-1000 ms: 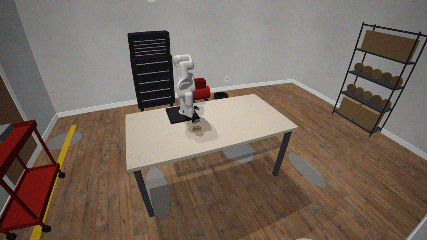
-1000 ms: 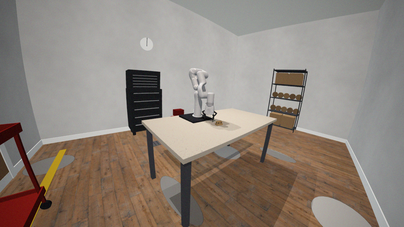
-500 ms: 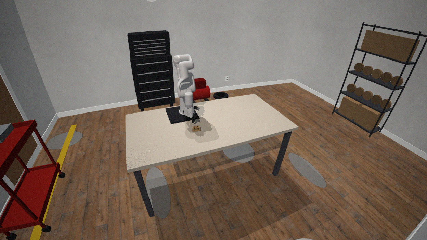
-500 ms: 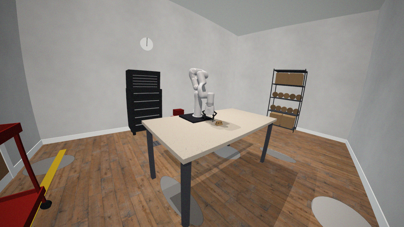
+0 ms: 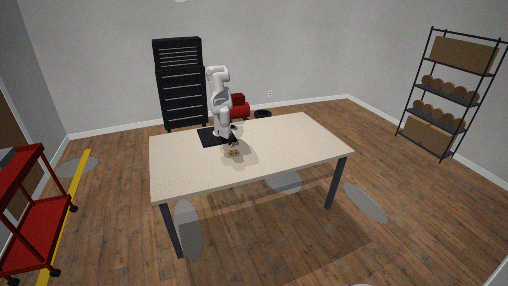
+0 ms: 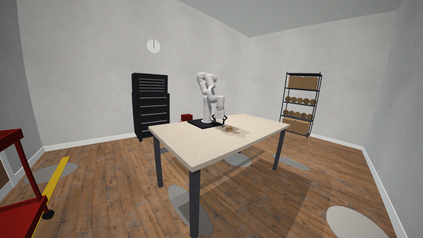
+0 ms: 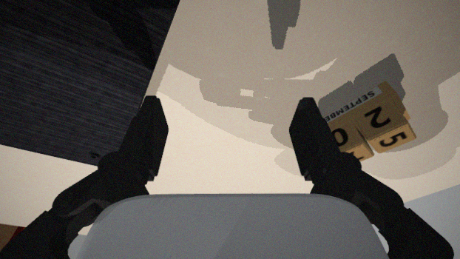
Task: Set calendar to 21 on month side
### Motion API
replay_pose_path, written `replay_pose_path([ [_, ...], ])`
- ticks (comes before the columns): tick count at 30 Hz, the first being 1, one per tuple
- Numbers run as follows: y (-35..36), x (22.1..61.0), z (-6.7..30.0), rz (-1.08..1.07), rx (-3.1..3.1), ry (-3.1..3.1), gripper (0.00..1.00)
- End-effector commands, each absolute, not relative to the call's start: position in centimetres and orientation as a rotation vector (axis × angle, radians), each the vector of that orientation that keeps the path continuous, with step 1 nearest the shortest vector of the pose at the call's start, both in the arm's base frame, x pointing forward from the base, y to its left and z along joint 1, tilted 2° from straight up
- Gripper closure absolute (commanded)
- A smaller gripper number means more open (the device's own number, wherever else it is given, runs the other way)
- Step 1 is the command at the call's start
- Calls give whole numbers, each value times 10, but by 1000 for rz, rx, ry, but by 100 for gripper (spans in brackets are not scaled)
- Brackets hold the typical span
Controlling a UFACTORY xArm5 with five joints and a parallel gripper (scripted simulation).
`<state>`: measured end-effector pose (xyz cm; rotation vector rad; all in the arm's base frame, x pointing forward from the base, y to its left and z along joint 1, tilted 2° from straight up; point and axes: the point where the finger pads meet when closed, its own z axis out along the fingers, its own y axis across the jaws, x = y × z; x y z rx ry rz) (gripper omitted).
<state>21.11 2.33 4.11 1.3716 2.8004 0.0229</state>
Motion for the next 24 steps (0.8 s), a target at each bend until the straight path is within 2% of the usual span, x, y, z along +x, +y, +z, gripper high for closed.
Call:
replay_pose_path([
  [1, 23, 212, 52, 26, 1370, 2798, 0],
  [24, -7, 241, 56, 20, 1370, 2796, 0],
])
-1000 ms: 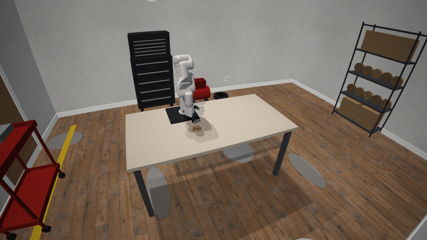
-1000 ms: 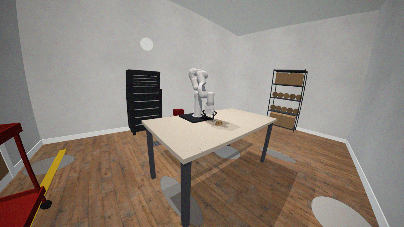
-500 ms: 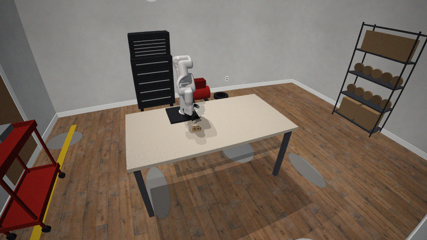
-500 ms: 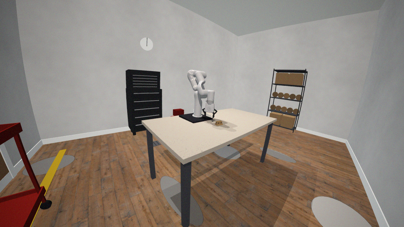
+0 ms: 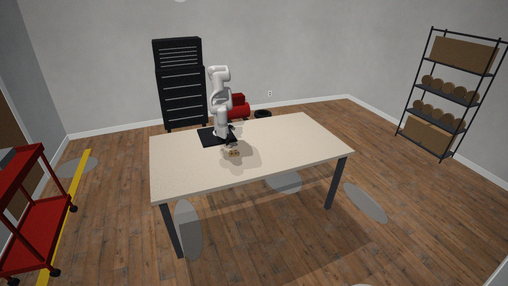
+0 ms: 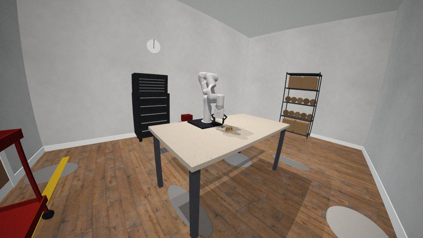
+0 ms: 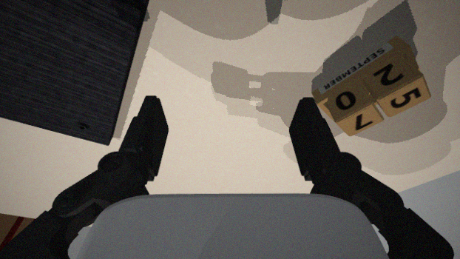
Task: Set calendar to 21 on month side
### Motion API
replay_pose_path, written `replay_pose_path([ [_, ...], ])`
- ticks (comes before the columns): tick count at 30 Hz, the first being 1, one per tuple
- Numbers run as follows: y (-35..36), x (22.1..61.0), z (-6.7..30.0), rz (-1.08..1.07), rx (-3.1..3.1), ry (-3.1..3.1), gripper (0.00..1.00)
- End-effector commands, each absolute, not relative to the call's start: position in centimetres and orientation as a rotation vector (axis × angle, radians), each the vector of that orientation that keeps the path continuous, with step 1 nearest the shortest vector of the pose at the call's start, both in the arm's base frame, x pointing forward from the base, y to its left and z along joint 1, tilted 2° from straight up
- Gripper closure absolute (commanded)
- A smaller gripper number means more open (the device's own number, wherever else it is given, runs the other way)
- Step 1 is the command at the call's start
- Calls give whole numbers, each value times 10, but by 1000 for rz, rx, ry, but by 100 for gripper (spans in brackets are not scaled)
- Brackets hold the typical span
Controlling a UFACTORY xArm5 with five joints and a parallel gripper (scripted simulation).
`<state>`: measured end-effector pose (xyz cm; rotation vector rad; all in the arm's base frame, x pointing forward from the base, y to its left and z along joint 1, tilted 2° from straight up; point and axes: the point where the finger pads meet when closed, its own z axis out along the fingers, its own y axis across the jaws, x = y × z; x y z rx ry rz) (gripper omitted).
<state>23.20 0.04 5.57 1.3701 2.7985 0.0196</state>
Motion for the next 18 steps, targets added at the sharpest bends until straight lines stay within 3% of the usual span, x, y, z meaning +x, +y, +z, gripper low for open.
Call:
replay_pose_path([
  [1, -9, 243, 56, 19, 1370, 2796, 0],
  [18, -11, 245, 45, 19, 1370, 2796, 0],
])
